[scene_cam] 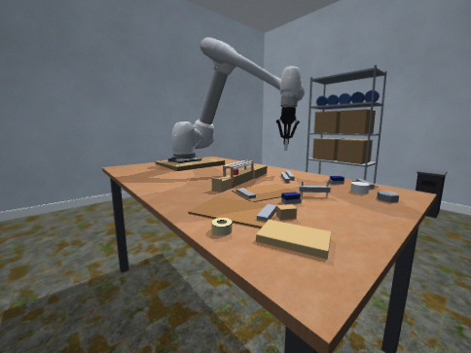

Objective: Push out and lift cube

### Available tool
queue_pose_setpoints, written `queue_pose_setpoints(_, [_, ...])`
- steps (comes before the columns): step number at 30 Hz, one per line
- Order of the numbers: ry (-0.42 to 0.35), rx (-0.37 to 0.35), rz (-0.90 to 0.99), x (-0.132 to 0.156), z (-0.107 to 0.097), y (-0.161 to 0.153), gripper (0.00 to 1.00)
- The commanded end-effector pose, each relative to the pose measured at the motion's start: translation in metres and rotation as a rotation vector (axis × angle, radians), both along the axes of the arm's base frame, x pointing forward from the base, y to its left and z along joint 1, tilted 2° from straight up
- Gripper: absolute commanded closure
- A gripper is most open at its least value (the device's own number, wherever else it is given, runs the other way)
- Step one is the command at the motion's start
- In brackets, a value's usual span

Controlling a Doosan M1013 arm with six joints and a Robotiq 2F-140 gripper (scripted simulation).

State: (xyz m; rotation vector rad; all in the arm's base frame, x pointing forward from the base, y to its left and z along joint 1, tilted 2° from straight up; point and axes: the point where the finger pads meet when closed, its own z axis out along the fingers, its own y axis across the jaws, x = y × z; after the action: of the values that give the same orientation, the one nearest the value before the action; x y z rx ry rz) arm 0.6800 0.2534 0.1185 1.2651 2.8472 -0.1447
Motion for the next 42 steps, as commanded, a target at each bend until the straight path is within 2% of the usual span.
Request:
queue_pose_setpoints(1, [0.012, 0.054, 0.020, 0.040, -0.008, -0.025, 1.00])
queue_pose_setpoints(4, [0.012, 0.072, 0.025, 0.055, -0.012, -0.041, 1.00])
queue_pose_setpoints(10, [0.011, 0.081, 0.027, 0.063, -0.014, -0.049, 1.00])
queue_pose_setpoints(42, [0.011, 0.082, 0.028, 0.064, -0.015, -0.050, 1.00])
